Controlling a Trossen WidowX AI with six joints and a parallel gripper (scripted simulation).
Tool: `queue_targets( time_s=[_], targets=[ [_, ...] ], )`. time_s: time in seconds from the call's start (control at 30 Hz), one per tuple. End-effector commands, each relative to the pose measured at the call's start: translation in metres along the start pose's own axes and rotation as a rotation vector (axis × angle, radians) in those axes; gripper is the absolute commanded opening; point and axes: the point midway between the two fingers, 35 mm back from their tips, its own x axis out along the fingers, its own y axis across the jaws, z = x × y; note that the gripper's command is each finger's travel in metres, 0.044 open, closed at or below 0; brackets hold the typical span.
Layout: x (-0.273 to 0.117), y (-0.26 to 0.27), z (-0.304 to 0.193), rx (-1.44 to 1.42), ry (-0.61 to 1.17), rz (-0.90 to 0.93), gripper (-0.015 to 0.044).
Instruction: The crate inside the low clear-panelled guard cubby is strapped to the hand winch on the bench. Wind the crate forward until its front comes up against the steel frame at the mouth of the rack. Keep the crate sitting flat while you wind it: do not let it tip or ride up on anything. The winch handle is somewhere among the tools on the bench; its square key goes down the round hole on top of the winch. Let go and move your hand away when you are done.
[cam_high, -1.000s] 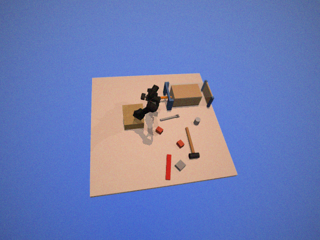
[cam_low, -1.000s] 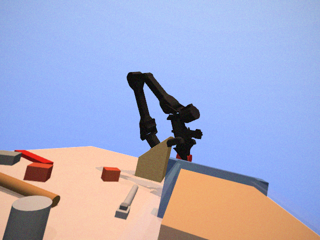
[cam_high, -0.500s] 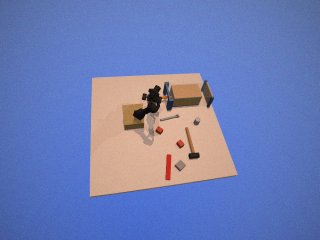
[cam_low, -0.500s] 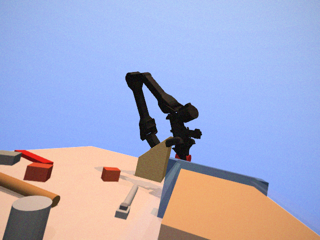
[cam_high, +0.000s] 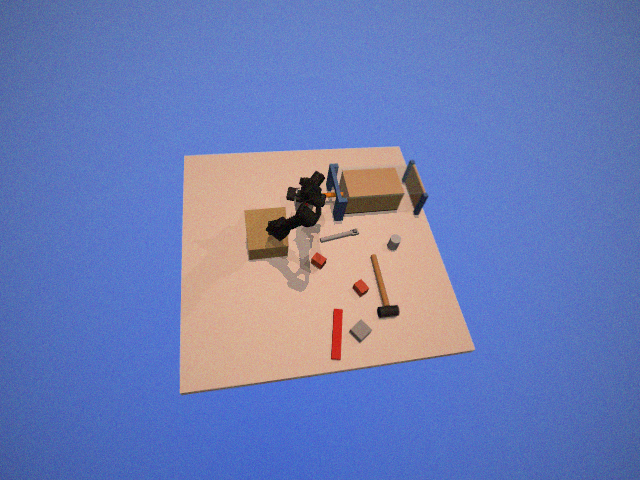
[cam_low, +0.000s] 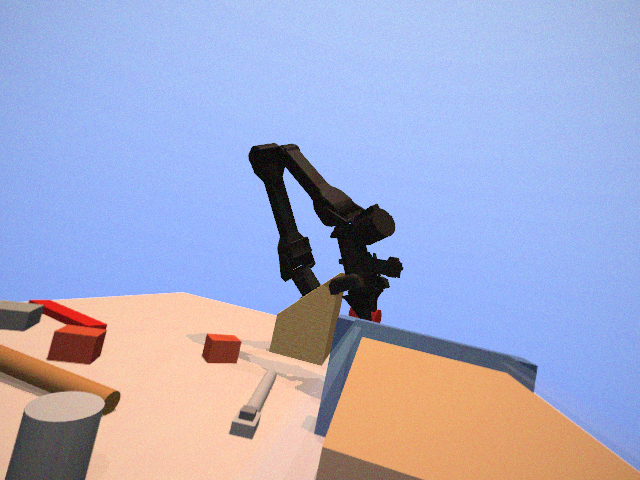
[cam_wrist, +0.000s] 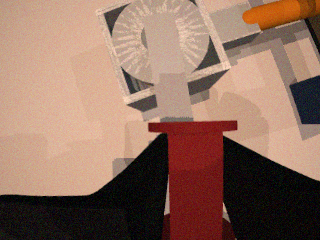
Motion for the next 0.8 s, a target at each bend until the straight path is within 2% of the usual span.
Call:
queue_targets(
  time_s=[0.0,0.77],
  targets=[
    [0.003,-0.022,0.003,0.028,0.007,-0.062,0.0000],
    [0.007,-0.042,0.014,0.028,0.007,-0.064,0.0000]
  ],
)
